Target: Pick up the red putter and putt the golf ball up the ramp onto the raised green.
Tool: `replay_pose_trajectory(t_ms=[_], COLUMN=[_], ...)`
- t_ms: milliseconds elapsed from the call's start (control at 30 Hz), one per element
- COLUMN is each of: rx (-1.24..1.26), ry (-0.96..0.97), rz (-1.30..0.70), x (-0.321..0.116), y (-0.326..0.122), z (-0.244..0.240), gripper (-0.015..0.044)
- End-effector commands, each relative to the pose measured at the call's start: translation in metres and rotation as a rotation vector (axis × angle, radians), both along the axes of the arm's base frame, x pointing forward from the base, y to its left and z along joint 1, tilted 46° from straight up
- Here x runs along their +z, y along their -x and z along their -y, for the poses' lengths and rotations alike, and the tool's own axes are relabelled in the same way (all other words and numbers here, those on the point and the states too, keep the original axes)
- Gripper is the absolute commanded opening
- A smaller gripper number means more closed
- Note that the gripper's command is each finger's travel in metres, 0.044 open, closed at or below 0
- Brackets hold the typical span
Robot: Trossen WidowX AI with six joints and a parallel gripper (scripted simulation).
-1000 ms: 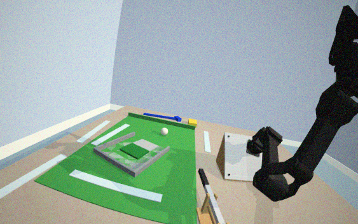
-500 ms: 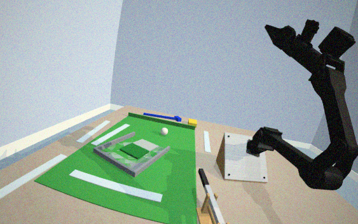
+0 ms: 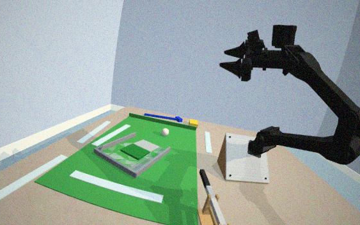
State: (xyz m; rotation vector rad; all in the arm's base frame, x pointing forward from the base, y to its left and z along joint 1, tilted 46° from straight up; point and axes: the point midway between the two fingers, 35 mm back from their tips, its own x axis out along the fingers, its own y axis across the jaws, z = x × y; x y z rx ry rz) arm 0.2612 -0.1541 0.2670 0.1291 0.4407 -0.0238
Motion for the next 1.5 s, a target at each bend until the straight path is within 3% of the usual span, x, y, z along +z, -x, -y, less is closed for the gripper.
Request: replay_pose_trajectory(t_ms=[0,367,833,1467], rx=[0.392,1.063,1.869,1.910], ry=[0.078,0.194,0.217,0.212], rz=[-0.087,-0.099,0.112,0.131], x=[-0.037,-0.087,-0.128,-0.141], y=[-0.027,-0.026,0.035,0.041], z=[-0.064,-0.179,-0.303,-0.321], gripper=[0.0440,0.0440,0.0440,0.0440])
